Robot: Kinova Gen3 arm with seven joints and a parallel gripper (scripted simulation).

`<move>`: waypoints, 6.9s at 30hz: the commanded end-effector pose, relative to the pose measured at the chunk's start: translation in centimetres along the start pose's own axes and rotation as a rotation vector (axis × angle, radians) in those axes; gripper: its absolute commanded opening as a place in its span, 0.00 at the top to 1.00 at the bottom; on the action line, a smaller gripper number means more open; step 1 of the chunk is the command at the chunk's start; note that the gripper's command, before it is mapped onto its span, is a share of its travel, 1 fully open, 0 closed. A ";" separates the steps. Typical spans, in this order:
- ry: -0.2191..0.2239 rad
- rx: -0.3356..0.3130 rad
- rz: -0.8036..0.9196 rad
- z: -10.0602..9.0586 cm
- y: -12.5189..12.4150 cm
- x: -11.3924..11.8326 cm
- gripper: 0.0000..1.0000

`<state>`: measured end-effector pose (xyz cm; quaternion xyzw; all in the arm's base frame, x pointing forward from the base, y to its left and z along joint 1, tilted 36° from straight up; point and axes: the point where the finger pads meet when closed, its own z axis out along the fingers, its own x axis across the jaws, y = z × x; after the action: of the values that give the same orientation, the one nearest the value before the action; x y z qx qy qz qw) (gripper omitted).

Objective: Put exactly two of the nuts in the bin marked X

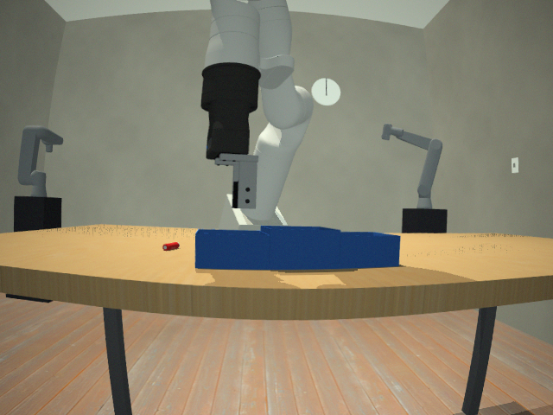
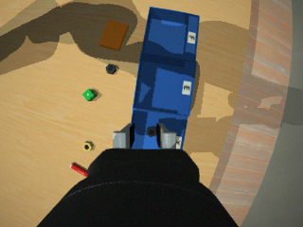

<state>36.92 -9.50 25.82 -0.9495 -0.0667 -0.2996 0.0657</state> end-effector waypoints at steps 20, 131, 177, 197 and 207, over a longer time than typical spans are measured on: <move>-0.001 -0.003 -0.979 -0.2 -9.7 -6.4 0.36; 0.001 -0.003 -1.373 6.7 -9.9 -6.3 0.66; 0.001 -0.002 -1.371 0.6 -9.9 -6.3 0.66; 0.002 -0.003 -1.373 0.7 -9.9 -6.3 0.66; 0.002 -0.003 -1.373 0.7 -9.9 -6.3 0.66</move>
<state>30.46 -0.14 22.32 -0.6912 -0.6542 -0.2732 -0.1398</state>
